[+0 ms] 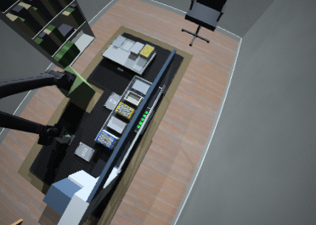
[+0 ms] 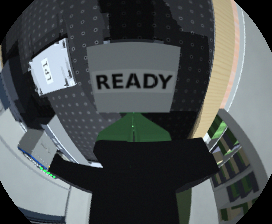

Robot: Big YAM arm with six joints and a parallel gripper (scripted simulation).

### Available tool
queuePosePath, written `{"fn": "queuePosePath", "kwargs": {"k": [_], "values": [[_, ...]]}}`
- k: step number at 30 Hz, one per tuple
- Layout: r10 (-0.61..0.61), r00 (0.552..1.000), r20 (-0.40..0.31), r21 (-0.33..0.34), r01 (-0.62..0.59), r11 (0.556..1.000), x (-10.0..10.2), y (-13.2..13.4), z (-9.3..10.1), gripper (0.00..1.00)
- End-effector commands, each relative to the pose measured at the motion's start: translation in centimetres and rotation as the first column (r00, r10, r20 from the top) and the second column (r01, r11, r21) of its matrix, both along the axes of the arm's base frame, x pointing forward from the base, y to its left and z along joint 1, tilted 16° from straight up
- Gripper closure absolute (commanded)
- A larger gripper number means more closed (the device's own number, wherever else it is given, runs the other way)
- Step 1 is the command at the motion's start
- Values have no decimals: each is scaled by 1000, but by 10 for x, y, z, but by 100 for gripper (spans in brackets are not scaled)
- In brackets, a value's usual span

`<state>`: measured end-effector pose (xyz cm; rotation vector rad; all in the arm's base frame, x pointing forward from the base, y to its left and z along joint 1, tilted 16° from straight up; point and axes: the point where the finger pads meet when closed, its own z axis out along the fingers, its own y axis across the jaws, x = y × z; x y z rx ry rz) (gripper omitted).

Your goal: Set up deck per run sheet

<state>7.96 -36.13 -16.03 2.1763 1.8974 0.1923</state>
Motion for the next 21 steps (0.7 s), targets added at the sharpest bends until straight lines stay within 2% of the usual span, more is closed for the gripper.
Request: {"fn": "queuePosePath", "kwargs": {"k": [1,21], "values": [[-8,1000,2,-27,8,1000,-6,-17,5,100],[-10,1000,1,-27,10,1000,-7,-23,4,100]]}}
